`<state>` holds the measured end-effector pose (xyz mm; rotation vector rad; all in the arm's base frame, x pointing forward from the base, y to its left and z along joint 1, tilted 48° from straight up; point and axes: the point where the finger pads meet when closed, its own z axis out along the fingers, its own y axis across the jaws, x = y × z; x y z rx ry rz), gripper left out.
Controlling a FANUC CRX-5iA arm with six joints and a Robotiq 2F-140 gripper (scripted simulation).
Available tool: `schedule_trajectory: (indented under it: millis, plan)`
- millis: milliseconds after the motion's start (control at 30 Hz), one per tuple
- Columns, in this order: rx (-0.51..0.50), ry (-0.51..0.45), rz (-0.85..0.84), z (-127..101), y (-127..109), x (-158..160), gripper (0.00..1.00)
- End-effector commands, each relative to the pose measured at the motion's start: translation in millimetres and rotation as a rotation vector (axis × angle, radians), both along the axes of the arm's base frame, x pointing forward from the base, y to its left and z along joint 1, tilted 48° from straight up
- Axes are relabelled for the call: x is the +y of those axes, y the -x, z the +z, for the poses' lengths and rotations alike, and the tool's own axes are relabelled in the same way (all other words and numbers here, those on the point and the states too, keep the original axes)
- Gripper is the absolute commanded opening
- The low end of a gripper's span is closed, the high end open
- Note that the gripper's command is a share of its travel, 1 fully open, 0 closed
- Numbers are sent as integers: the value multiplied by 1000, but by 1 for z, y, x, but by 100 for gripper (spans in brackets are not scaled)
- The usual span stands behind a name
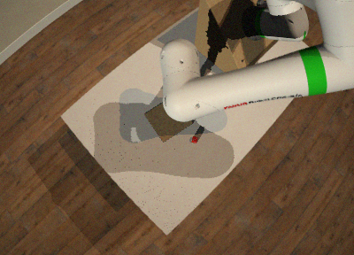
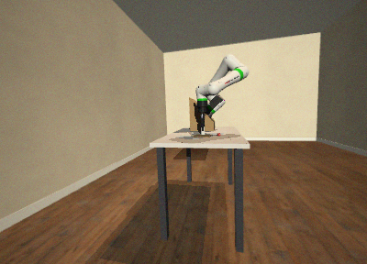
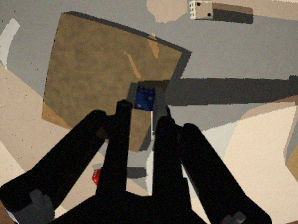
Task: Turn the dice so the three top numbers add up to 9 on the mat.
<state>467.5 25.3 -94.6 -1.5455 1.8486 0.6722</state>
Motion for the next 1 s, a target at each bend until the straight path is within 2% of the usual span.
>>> schedule_trajectory:
  millis: [0, 833, 967]
  plan:
    - [0, 0, 0, 0, 0, 0, 9]
    - [0, 0, 0, 0, 0, 0, 9]
    - [0, 0, 0, 0, 0, 0, 14]
